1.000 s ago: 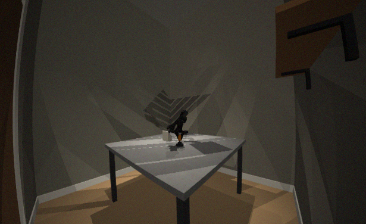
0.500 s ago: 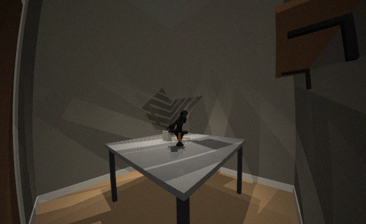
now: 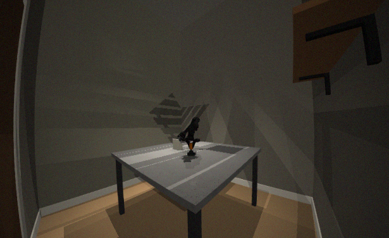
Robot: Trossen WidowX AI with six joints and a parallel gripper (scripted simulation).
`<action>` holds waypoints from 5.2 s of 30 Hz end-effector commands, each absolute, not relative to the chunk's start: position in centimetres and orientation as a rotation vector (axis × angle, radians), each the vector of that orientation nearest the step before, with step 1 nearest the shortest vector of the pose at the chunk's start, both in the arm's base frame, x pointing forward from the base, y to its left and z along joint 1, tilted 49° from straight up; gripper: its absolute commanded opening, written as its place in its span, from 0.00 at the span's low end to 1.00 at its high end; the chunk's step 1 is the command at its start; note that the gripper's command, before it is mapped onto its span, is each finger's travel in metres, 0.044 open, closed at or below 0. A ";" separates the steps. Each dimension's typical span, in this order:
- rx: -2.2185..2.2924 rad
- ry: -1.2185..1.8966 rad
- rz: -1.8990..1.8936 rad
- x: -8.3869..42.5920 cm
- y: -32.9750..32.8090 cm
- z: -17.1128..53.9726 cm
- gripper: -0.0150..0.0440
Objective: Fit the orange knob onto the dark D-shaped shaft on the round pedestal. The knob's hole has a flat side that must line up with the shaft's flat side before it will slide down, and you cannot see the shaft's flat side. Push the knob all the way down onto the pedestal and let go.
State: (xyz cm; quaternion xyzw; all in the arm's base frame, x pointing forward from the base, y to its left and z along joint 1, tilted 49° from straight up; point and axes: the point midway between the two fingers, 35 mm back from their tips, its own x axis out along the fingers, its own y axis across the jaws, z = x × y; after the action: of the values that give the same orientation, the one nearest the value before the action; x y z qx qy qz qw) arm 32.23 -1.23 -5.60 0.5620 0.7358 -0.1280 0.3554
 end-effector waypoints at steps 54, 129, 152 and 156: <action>1.589 1.907 -0.548 32.2 -1.4 -5.8 0.25; 1.718 1.901 -0.769 32.1 -1.4 -5.8 0.25; 1.723 1.900 -0.779 32.2 -1.3 -5.6 0.25; 1.786 1.890 -0.895 32.3 -1.3 -5.5 0.25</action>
State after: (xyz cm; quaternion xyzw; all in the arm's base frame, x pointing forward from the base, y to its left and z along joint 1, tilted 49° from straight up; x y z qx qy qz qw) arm 32.06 -1.18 -5.74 0.6280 0.6872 -0.2945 0.2160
